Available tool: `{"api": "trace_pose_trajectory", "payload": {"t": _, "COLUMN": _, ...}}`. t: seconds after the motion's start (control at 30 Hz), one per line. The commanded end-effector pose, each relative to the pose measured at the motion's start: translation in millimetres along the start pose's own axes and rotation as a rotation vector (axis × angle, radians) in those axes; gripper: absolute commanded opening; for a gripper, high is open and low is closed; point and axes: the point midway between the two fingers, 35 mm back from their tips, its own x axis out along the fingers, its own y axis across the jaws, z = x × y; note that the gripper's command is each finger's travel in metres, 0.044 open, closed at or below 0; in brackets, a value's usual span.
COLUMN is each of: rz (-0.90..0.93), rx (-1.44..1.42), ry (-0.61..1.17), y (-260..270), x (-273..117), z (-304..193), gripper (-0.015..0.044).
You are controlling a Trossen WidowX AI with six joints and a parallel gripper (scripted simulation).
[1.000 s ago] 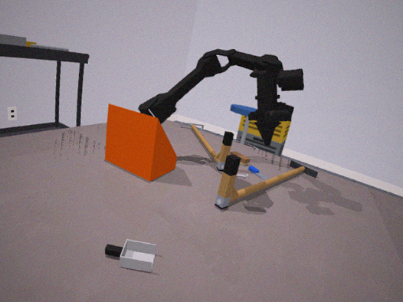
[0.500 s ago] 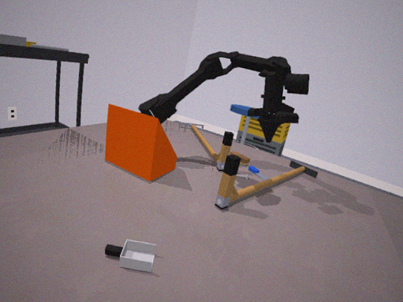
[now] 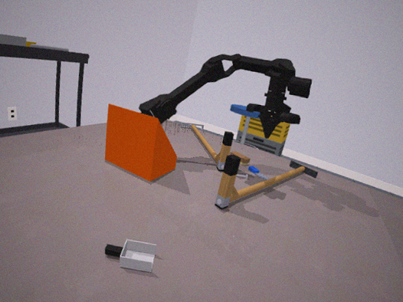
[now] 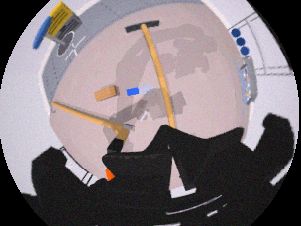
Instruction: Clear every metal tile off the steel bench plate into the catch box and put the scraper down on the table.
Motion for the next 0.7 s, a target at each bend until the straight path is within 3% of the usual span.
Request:
{"api": "trace_pose_trajectory", "payload": {"t": 0.0, "rz": 0.034, "rx": -0.057, "ry": 0.005, "y": 6.7, "x": 2.2, "z": 7.1, "gripper": 0.0}}
{"api": "trace_pose_trajectory", "payload": {"t": 0.67, "rz": 0.043, "rx": -0.094, "ry": 0.016, "y": 5.8, "x": 35.1, "z": 12.1, "gripper": 0.0}}
